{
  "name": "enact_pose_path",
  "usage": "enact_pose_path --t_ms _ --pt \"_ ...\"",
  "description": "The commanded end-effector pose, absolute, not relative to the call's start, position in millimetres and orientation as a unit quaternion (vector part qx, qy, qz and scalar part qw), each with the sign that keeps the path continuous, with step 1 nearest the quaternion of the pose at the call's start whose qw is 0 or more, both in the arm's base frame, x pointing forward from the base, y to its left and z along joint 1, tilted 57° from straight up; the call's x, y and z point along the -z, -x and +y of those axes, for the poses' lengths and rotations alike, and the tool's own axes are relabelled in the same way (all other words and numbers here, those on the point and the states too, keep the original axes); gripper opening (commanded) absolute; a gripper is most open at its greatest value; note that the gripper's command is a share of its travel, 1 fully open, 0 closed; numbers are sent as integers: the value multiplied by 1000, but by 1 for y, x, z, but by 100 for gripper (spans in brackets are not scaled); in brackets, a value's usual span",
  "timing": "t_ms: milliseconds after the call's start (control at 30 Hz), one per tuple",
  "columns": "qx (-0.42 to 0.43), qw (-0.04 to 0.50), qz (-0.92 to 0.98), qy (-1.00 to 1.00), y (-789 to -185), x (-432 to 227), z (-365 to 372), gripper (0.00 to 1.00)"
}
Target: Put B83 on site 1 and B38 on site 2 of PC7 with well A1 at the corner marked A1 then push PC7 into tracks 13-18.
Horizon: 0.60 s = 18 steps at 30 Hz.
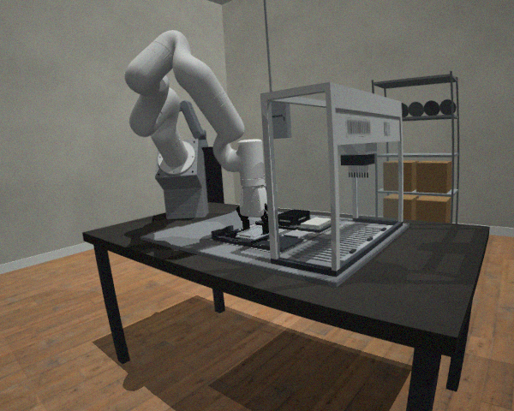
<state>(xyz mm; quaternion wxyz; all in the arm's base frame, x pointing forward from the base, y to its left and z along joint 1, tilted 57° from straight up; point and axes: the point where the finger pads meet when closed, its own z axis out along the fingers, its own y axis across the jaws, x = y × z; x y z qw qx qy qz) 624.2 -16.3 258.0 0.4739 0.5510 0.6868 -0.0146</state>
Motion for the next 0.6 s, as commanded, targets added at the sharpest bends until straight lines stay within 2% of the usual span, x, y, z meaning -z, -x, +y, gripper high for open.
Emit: enact_pose_path --t_ms 0,567 --pt "14 474 687 -551 -624 -258 -16 0" --pt "14 474 687 -551 -629 -255 -19 0"
